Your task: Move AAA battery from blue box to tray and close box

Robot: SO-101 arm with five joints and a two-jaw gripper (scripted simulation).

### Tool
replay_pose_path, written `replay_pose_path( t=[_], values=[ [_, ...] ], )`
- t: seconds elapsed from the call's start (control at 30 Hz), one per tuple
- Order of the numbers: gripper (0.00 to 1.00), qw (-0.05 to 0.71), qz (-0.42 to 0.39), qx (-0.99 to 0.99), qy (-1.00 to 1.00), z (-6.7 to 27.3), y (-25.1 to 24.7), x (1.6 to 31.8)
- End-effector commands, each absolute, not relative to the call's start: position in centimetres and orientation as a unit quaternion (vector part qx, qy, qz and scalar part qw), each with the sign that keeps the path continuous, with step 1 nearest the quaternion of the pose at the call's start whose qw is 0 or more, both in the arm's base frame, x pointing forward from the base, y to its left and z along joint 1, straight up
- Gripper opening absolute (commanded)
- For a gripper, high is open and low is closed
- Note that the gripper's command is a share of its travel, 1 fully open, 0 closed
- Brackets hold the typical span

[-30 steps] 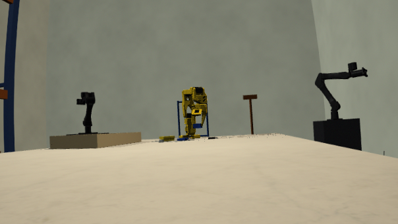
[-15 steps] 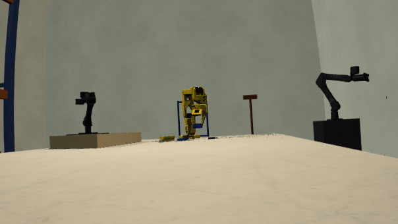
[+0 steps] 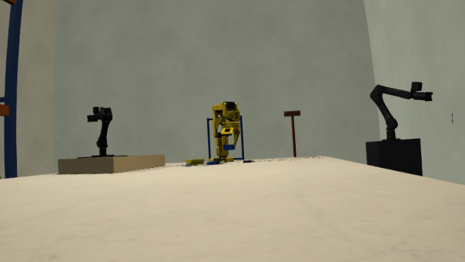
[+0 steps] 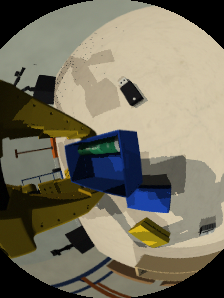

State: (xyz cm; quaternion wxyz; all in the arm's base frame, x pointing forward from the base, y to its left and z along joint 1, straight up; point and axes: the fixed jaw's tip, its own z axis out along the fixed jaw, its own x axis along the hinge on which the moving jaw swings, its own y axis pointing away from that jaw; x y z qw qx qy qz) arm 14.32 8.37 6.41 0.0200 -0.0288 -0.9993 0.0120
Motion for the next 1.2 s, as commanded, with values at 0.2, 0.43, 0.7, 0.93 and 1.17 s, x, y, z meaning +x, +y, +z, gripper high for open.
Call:
replay_pose_path(
  t=[0.2, 0.43, 0.7, 0.93, 1.17],
  values=[
    [0.19, 0.0, 0.0, -0.086, -0.996, 7.0, 6.0, 16.4],
    [0.19, 0.0, 0.0, -0.172, -0.985, 7.1, 1.6, 18.0],
    [0.19, 0.0, 0.0, -0.256, -0.967, 7.1, -3.3, 18.3],
    [0.19, 0.0, 0.0, -0.349, -0.937, 7.1, -8.8, 17.1],
    [0.19, 0.0, 0.0, -0.418, -0.908, 7.0, -12.7, 15.1]
  ],
)
